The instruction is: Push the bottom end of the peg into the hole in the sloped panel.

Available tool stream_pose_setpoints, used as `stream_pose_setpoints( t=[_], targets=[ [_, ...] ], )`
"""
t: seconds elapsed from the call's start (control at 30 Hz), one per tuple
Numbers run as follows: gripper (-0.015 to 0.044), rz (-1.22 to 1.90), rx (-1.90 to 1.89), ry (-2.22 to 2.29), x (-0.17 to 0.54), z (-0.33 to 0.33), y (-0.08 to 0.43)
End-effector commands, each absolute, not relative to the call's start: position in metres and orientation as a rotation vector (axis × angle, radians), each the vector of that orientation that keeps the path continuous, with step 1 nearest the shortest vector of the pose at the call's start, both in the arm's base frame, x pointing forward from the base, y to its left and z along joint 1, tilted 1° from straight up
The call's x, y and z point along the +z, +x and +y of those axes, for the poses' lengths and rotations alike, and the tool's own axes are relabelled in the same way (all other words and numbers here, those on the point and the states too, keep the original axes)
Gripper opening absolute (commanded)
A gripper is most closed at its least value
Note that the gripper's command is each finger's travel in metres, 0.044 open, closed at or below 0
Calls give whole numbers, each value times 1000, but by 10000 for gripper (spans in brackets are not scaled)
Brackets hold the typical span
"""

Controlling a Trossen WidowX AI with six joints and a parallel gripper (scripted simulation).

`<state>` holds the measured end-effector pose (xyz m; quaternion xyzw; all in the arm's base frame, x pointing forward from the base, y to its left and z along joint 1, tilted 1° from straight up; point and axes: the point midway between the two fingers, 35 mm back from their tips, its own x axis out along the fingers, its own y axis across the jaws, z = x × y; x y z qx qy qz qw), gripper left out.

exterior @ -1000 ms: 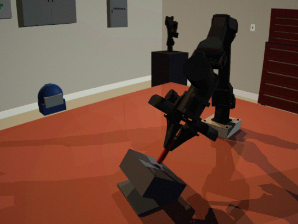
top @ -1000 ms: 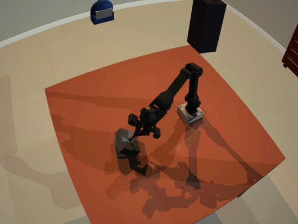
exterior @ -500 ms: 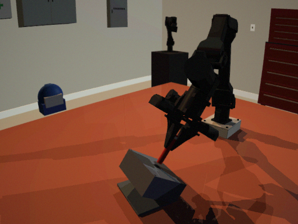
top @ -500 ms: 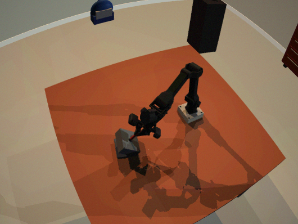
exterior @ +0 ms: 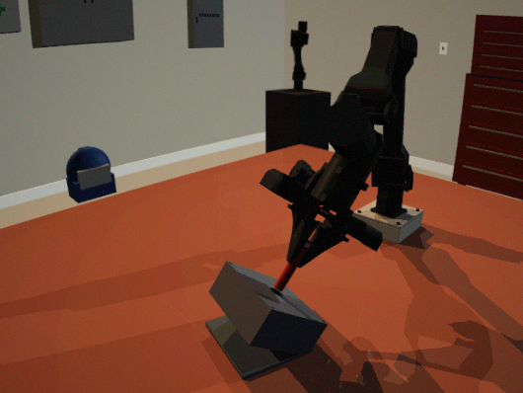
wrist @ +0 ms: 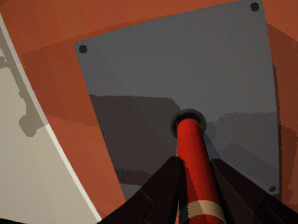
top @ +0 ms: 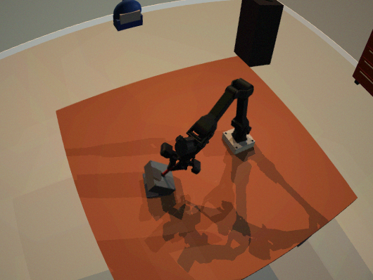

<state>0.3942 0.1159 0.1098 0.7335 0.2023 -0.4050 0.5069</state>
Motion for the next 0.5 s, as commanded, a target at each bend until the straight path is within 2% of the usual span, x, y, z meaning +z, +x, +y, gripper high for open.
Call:
stream_pose_setpoints(
  t=[0.0,0.47],
  targets=[
    [0,490,-978,1765,107,115,395],
    [0,490,-978,1766,101,115,400]
  ],
)
